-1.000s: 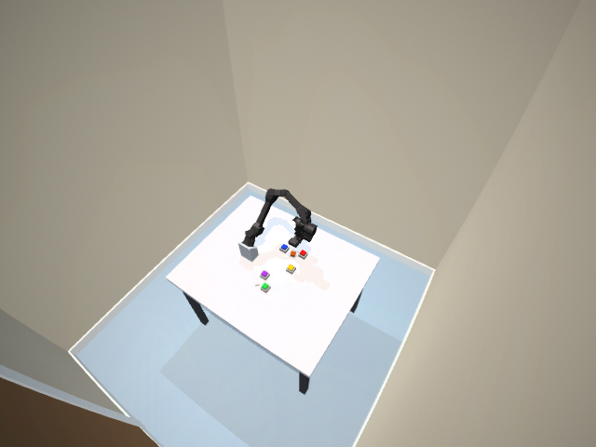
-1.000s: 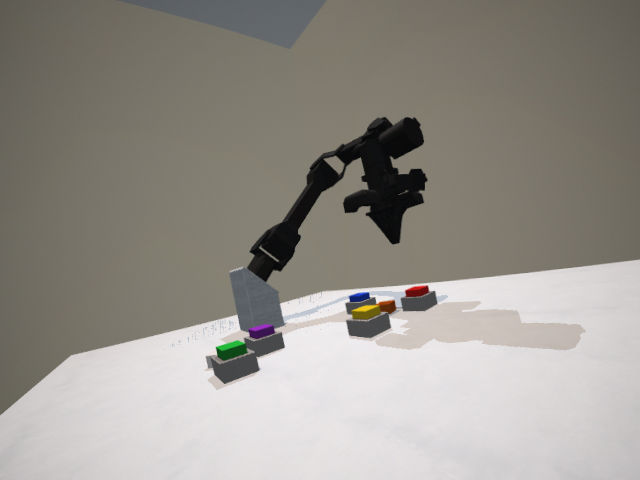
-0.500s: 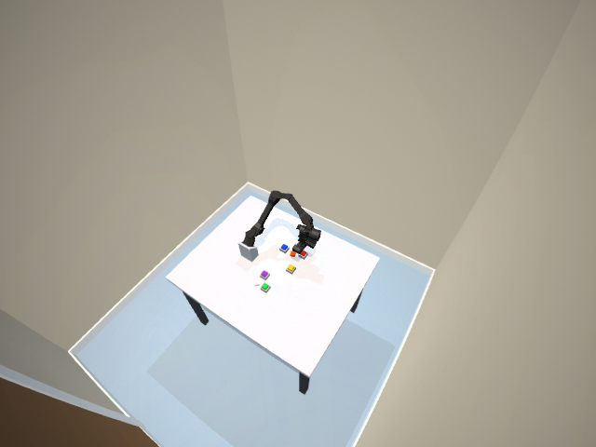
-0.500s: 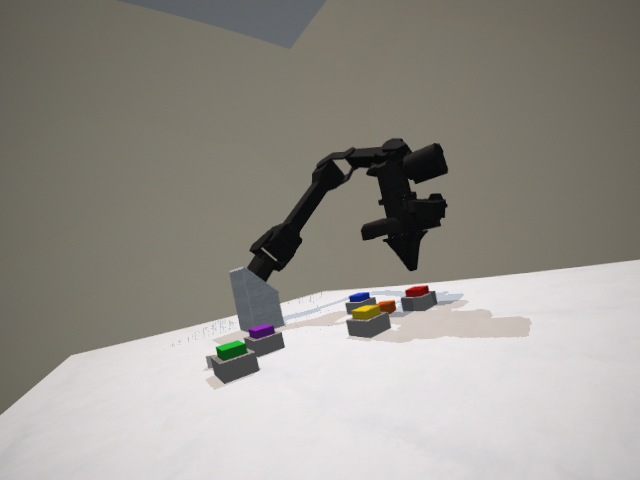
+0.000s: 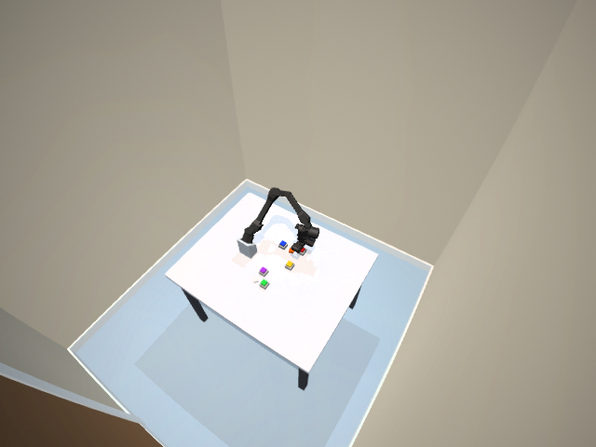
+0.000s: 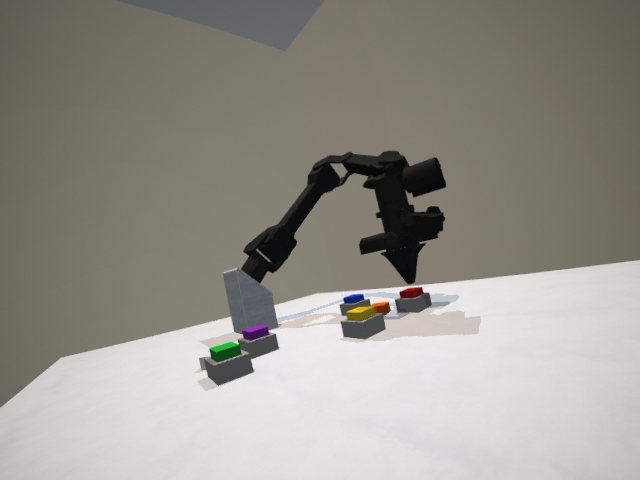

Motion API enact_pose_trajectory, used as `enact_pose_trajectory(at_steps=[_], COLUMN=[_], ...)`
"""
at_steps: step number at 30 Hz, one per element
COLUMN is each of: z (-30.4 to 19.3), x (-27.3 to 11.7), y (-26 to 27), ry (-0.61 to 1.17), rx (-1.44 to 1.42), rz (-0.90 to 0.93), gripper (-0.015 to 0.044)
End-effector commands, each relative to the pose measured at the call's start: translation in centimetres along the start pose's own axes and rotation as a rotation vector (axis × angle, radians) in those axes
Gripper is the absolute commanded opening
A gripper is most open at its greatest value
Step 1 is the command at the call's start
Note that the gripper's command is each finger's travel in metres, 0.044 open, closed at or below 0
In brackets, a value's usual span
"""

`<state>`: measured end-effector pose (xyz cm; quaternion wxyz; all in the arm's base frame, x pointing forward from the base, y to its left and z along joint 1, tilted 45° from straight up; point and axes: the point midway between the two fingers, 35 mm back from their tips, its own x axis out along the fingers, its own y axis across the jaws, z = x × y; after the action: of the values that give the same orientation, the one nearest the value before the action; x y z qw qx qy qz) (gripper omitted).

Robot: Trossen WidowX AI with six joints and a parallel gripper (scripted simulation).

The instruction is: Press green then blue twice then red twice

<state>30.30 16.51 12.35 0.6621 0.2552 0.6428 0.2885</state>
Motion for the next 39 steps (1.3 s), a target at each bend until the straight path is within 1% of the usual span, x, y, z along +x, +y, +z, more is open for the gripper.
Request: enact_pose_trajectory(at_steps=[1, 9, 27, 29, 31, 39], z=[-0.2, -0.2, -0.2, -0.1, -0.2, -0.2], x=[0.7, 1.9, 2.0, 0.8, -1.2, -1.4], y=[-0.3, -0.2, -0.2, -0.1, -0.2, -0.2], ry=[0.004, 0.004, 0.004, 0.0, 0.003, 0.004], rx=[0.009, 0.009, 0.009, 0.003, 0.009, 0.009], rz=[-0.005, -0.004, -0.004, -0.001, -0.006, -0.006], gripper=[0.002, 0.002, 0.002, 0.002, 0.002, 0.002])
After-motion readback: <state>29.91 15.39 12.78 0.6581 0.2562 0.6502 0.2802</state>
